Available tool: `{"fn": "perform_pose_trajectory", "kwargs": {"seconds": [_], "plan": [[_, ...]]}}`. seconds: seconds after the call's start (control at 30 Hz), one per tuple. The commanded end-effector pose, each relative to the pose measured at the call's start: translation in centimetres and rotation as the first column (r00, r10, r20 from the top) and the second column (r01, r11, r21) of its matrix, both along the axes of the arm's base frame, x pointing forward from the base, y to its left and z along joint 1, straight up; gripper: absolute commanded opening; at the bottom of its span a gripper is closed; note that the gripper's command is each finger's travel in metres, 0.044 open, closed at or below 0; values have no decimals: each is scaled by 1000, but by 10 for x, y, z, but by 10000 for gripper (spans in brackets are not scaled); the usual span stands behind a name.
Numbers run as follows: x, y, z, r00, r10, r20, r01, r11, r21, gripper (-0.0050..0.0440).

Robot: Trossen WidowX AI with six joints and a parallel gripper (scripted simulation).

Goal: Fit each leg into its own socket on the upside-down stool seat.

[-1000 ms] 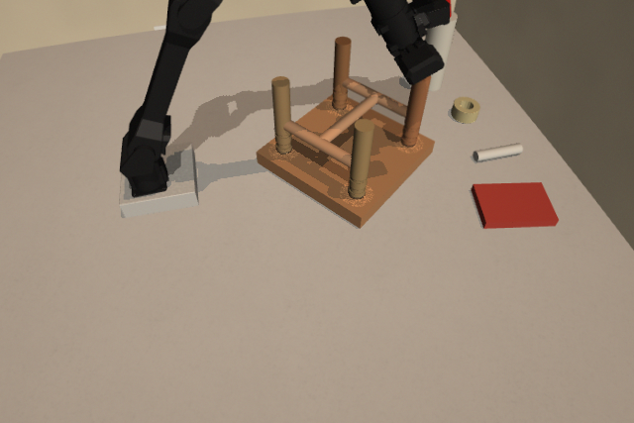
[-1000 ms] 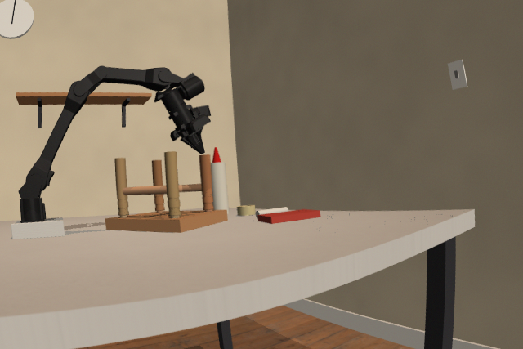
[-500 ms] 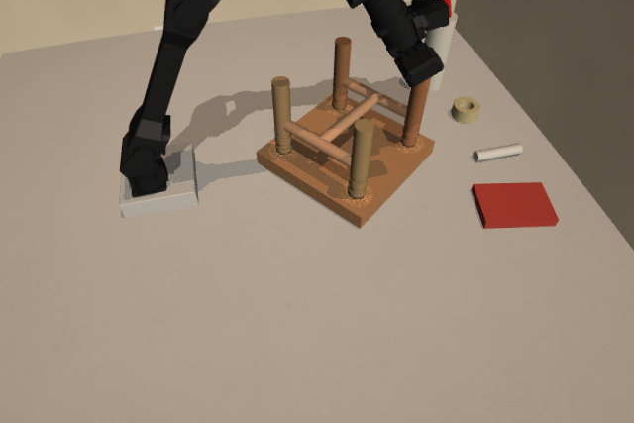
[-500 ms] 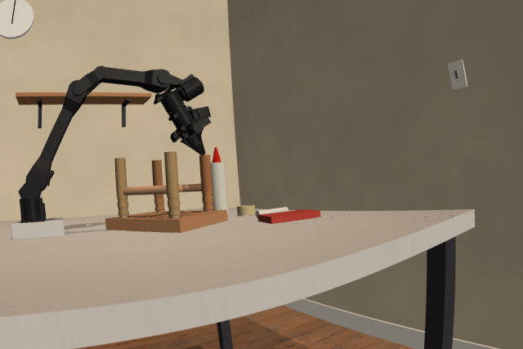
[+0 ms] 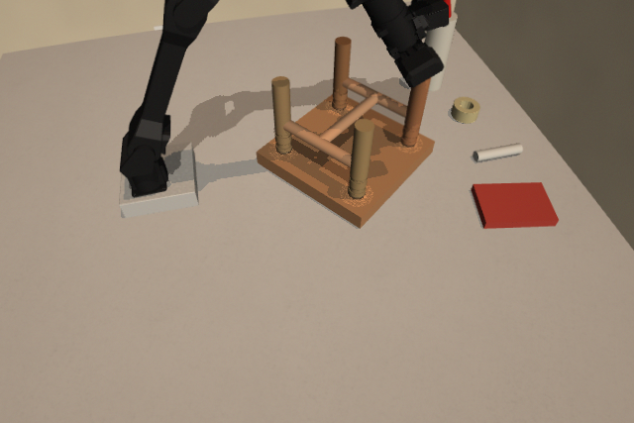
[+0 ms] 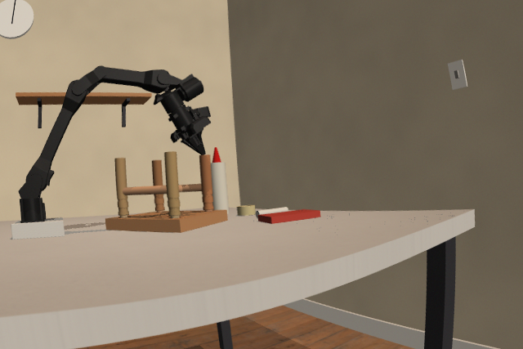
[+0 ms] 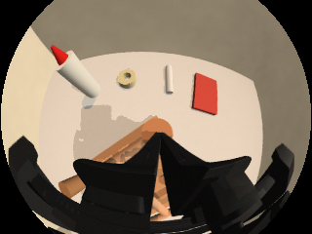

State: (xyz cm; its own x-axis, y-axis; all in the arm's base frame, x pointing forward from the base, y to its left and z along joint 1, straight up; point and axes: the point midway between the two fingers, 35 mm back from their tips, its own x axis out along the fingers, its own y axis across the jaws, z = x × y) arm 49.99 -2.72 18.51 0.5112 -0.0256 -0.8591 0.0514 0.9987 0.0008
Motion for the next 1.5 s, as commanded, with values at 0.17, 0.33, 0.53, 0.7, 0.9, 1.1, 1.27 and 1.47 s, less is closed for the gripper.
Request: {"fn": "perform_pose_trajectory", "kwargs": {"seconds": [0.17,0.33,0.53,0.7,0.9,1.1,1.27,1.47], "plan": [[-2,0,-9,1000,-2,-21,2,1000,3,0],[-2,0,-10,1000,-2,-21,2,1000,3,0],[-2,0,-11,1000,-2,-21,2,1000,3,0],[-2,0,-11,1000,-2,-21,2,1000,3,0],[-2,0,-12,1000,-2,-21,2,1000,3,0],[-2,0,-13,1000,-2,-21,2,1000,3,0],[-2,0,-13,1000,-2,-21,2,1000,3,0],[-2,0,-14,1000,-2,-21,2,1000,3,0]]}}
